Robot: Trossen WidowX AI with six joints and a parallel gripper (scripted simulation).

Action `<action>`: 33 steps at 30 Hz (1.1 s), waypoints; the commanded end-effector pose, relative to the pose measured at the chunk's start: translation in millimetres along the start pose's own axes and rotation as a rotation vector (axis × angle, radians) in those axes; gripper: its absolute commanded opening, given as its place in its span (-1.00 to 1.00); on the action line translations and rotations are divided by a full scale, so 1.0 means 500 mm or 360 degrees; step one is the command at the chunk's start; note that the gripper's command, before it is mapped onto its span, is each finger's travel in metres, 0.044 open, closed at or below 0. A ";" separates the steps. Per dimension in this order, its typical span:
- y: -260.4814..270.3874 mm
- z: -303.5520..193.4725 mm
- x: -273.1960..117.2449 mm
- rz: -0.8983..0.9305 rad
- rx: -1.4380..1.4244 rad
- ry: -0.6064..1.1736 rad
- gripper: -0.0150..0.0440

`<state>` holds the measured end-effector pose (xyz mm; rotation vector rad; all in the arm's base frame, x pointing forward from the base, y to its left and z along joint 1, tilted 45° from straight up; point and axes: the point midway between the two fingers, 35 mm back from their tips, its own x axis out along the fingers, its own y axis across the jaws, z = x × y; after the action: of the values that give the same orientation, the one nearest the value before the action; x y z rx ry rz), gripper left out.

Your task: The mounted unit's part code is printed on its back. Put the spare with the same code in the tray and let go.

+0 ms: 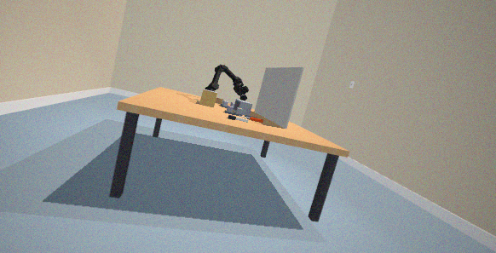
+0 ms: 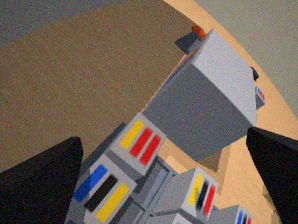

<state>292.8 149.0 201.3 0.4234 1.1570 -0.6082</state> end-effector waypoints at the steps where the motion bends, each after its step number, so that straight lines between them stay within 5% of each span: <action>1: -0.033 0.071 0.099 -0.0022 -0.0360 0.0468 1.00; 16: -0.121 0.196 0.214 0.0648 -0.0792 0.1016 1.00; 28: -0.222 0.311 0.271 0.1398 -0.0916 0.0825 1.00; 33: -0.235 0.323 0.276 0.1467 -0.0921 0.0774 1.00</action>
<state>366.8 -43.1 133.6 0.5213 1.4892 0.5513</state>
